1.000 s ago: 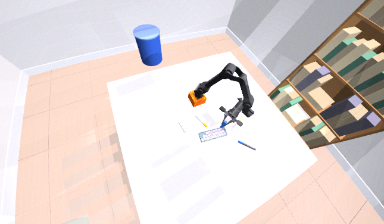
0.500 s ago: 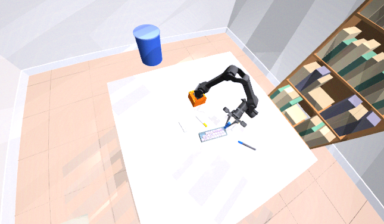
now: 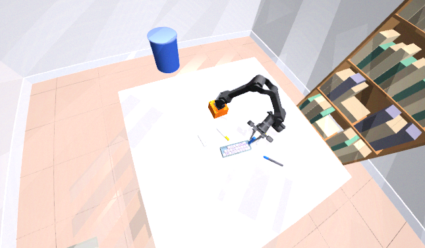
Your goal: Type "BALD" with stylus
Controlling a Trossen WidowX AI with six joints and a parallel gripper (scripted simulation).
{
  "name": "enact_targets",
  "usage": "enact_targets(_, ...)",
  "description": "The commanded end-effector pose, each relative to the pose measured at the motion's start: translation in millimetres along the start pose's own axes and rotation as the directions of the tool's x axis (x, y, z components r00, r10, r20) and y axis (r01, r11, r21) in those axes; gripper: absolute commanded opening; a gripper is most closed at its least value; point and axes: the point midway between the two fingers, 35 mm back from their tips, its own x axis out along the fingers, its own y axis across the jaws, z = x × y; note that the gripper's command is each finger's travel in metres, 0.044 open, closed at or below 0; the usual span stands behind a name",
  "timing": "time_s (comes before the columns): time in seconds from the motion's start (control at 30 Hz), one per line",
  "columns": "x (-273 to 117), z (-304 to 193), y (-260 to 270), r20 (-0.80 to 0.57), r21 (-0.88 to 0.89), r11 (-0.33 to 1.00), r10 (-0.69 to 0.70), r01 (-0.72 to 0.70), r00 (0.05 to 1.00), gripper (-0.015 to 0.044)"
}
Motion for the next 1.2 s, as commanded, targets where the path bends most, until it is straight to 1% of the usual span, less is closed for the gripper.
enact_targets(0.0, 1.7, 3.6, 0.0, 0.000, 0.001, 1.000, 0.003, -0.003, 1.000, 0.0053)
enact_targets(0.03, 1.8, 3.8, 0.0, 0.000, 0.001, 1.000, 0.003, -0.003, 1.000, 0.0079)
enact_targets(0.07, 2.0, 4.1, -0.1, 0.000, 0.001, 1.000, 0.003, -0.003, 1.000, 0.0081)
enact_targets(1.17, 7.1, 13.5, -0.4, 0.000, 0.001, 1.000, 0.003, -0.003, 1.000, 0.0081)
